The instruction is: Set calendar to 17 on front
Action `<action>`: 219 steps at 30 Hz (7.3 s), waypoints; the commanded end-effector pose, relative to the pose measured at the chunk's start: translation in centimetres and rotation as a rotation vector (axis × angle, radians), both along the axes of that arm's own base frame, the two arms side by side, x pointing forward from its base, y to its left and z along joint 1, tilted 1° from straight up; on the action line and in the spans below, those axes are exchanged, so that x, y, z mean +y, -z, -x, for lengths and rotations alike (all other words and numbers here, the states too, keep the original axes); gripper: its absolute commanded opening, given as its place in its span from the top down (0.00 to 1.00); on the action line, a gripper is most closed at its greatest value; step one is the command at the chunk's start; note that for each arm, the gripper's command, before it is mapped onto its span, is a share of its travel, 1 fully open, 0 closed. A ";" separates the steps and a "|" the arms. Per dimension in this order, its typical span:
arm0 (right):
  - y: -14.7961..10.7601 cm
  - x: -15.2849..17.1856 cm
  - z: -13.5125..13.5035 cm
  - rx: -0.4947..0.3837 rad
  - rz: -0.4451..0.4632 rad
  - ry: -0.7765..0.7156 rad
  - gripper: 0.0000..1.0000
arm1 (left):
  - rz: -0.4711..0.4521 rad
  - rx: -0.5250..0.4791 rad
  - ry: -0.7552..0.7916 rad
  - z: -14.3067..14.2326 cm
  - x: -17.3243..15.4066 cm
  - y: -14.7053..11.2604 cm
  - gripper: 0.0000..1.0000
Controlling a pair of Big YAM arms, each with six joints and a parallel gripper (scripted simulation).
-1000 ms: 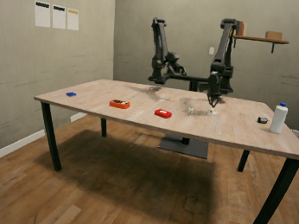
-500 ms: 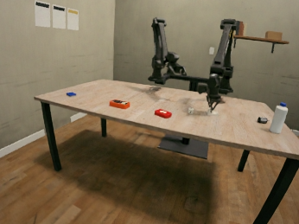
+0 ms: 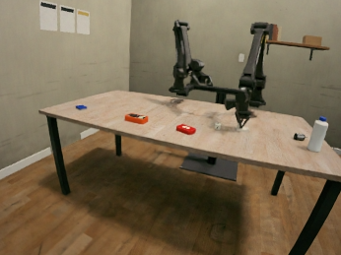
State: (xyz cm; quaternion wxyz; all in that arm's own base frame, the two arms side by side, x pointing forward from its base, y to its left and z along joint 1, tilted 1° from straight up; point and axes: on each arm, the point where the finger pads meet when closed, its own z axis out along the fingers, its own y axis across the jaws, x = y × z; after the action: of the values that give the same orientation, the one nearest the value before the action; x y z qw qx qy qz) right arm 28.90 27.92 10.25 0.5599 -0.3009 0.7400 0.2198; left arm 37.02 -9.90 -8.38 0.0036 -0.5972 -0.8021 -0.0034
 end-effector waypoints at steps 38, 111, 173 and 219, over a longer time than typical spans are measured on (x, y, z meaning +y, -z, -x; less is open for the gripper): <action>-0.9 1.8 -0.6 -0.029 -0.016 -0.025 0.00 | 0.005 -0.014 0.036 -2.6 0.6 -4.9 0.75; 2.1 12.4 -5.8 -0.011 -0.008 -0.095 0.00 | 0.001 0.007 -0.221 -11.4 5.1 1.2 0.75; 2.1 12.4 -5.8 -0.011 -0.008 -0.095 0.00 | 0.007 -0.022 -0.188 -12.7 4.3 -5.6 0.00; -0.5 7.9 -3.9 -0.011 -0.008 -0.063 0.00 | -0.216 -0.035 0.266 -11.2 0.7 -3.4 0.00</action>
State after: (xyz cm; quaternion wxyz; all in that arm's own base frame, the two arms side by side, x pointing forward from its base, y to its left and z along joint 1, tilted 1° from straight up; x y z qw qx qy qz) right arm 32.56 35.76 10.45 0.5548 -0.3243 0.7280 0.2388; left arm 47.04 -10.04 -5.15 0.0622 -0.7565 -0.6434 -0.0999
